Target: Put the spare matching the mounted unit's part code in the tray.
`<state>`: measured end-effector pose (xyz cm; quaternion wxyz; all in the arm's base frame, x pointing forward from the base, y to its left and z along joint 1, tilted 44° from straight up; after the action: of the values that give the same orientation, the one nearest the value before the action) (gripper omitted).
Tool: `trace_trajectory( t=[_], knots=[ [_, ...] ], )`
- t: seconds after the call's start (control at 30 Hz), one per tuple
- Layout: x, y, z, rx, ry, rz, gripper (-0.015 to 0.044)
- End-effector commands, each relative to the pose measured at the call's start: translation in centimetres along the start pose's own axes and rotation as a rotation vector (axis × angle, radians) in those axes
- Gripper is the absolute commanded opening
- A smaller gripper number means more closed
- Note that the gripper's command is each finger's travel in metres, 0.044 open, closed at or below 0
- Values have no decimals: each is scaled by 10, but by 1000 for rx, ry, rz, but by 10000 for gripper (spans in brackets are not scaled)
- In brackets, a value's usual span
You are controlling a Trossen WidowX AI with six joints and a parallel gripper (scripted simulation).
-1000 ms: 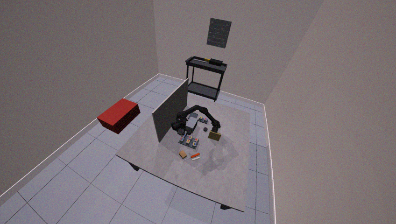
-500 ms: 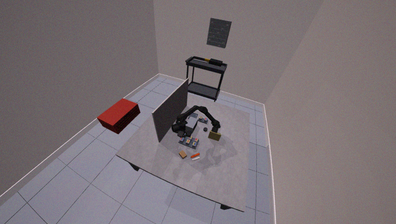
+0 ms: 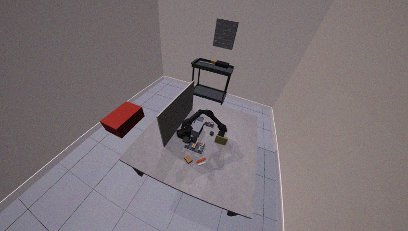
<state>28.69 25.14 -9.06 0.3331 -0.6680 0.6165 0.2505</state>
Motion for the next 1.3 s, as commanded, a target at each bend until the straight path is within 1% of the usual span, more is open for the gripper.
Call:
trace_trajectory(
  t=[0.0,0.97,1.27],
  knots=[
    [9,0,-1,-8,9,1,300],
    [56,2,-2,-7,12,0,300],
    [57,2,-2,-7,12,0,300]
  ],
)
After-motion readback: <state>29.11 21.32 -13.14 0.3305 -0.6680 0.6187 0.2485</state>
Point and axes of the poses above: the point midway between the two fingers, 35 mm back from their tips, its own x axis out along the fingers, its own y axis across the jaws, z = x × y, the point moved 3 cm from there along -x, back along the fingers, and after that the axes turned 11 degrees about x, right-handed, at the moved point
